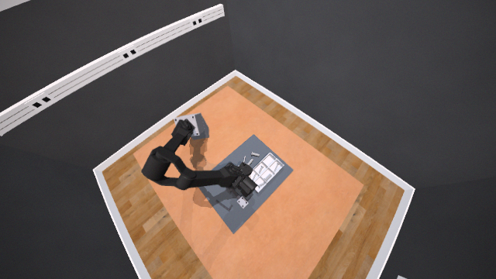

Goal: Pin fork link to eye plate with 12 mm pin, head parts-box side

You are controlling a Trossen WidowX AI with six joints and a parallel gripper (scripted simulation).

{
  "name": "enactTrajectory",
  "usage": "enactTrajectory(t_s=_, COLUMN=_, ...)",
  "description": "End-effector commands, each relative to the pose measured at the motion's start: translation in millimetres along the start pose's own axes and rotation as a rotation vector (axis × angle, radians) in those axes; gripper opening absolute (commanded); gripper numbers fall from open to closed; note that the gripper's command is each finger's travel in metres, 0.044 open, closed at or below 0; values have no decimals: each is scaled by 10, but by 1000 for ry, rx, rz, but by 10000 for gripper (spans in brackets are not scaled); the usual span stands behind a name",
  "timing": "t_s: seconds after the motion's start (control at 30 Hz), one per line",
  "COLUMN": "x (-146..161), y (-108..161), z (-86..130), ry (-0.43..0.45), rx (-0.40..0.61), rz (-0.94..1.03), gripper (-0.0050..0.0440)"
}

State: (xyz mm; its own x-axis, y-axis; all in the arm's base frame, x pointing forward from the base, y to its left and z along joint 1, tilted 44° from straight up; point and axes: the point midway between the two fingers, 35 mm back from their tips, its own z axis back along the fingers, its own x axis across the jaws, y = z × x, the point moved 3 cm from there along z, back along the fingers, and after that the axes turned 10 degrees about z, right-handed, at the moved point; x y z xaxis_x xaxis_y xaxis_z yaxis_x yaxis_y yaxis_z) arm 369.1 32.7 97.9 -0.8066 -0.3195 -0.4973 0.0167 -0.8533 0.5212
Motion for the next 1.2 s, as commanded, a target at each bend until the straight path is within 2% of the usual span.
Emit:
enactTrajectory(t_s=0.0, x=-30, y=108, z=43, ry=15, rx=21, rz=-19, gripper=-50)
enactTrajectory(t_s=1.17, x=-20, y=149, z=36, ry=12, rx=42, rz=-16, gripper=-50)
